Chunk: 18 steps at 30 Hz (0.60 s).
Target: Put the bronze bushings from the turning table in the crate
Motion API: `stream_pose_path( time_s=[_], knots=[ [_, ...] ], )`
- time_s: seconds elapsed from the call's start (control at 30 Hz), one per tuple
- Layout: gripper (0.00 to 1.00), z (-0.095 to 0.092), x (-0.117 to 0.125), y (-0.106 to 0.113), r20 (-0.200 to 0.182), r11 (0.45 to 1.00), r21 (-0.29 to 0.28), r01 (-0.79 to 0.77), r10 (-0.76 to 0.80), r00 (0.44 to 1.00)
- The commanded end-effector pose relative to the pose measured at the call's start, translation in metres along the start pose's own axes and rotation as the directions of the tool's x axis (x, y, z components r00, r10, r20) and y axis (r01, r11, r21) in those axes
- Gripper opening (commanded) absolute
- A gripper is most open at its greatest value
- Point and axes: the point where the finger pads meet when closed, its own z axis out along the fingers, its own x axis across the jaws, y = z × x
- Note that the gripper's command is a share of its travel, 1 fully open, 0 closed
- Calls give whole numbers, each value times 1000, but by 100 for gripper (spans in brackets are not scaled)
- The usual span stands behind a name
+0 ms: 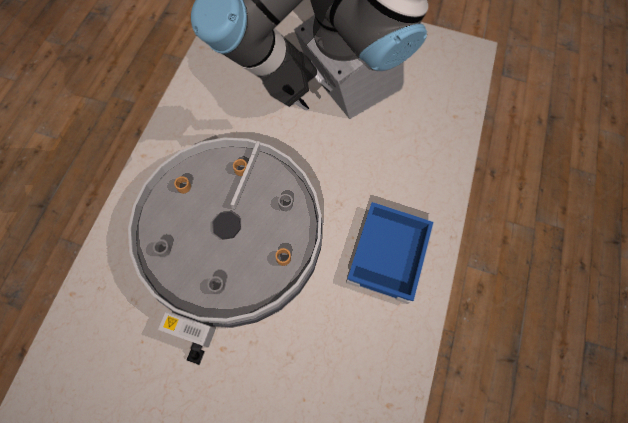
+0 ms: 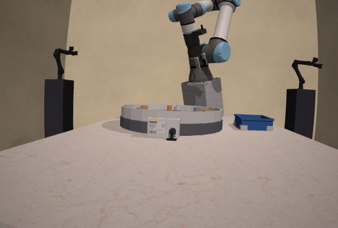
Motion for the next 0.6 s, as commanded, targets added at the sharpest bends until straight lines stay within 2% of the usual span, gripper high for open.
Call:
stream_pose_path(
  time_s=[0.0, 0.27, 0.43, 0.57],
  knots=[
    [100, -12, 3, -12, 3, 1000, -11, -1, 2, 1000],
    [100, -12, 3, -12, 3, 1000, -11, -1, 2, 1000],
    [100, -48, 14, -50, 3, 1000, -9, 0, 0, 1000],
    [100, -48, 14, -50, 3, 1000, -9, 0, 0, 1000]
  ],
)
